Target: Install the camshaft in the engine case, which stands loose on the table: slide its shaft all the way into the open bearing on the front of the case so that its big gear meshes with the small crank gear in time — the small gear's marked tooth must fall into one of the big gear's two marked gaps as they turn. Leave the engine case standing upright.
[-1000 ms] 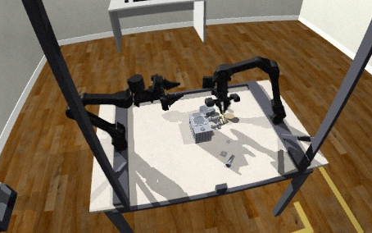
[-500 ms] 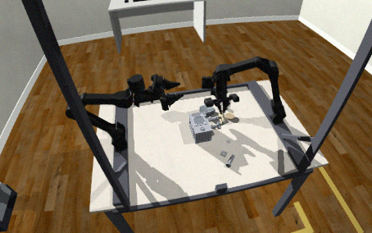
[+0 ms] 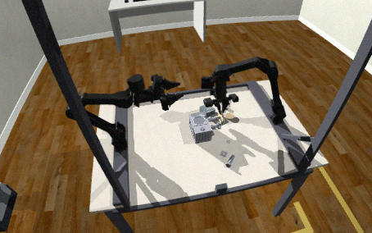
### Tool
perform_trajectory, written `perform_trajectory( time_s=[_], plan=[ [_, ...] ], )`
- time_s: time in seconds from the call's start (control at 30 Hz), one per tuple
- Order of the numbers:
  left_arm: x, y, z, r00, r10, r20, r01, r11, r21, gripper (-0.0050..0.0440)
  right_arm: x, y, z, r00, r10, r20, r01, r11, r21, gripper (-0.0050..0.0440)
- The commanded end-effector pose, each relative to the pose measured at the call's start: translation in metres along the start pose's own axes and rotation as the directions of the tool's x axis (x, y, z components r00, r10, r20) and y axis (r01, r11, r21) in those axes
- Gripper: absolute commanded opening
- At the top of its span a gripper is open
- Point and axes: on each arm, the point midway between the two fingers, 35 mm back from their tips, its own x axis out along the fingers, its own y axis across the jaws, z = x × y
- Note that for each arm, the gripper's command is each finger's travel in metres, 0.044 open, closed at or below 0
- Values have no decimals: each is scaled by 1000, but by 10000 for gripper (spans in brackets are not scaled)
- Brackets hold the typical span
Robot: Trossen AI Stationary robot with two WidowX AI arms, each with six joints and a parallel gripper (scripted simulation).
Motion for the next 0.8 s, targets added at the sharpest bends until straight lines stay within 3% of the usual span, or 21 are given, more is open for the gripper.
perform_trajectory(
  time_s=[0.0,0.77],
  plan=[
    [-3,1,8,1000,2,24,-2,1000,4,400,-10,8,-3,999,36,5,-36,999,-11,-50],
    [-3,1,8,1000,2,24,-2,1000,4,400,-10,14,-3,999,34,5,-34,999,-10,-50]
  ],
)
